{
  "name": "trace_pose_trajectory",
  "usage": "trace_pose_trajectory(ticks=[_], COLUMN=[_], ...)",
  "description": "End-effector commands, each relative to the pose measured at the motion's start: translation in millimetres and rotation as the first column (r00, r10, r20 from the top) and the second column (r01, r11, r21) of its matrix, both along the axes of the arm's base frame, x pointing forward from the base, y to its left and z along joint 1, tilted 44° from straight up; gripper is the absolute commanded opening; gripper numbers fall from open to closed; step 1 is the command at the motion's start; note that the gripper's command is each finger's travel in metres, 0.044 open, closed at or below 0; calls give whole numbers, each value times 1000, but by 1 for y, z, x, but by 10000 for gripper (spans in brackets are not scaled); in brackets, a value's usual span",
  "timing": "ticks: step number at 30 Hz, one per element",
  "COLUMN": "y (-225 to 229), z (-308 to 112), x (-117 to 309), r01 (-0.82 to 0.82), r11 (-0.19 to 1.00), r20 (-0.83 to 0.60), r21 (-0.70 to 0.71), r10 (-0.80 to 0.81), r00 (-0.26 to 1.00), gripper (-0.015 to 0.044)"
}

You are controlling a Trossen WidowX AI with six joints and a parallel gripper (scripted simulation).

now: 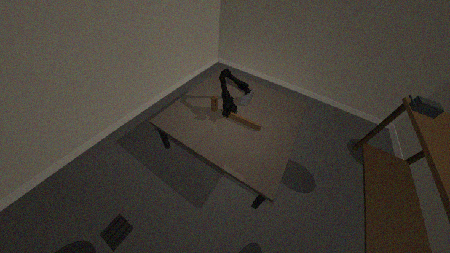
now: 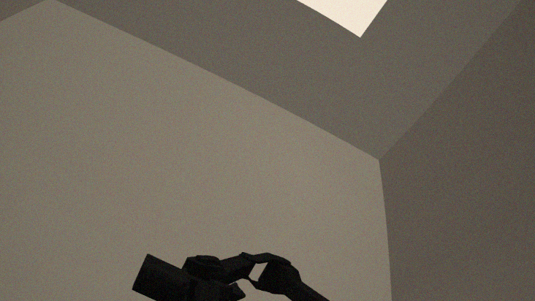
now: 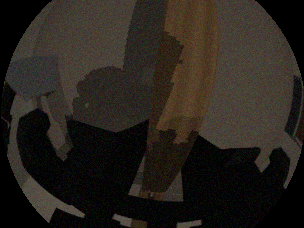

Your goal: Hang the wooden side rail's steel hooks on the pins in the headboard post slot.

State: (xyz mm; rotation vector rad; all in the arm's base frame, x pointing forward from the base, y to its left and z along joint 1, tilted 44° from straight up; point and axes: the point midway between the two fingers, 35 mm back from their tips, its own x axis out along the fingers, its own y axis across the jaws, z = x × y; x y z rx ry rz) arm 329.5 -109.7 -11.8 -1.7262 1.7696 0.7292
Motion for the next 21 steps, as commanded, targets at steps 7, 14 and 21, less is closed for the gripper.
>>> trace_pose_trajectory(ticks=[7,14,21], y=[-1,-1,-1], z=[1,1,1], x=[8,11,14], r01=[50,50,50], r11=[999,999,999], r20=[54,54,54], r21=[0,0,0], r10=[-50,-50,-50], r00=[997,997,997], gripper=[0,0,0])
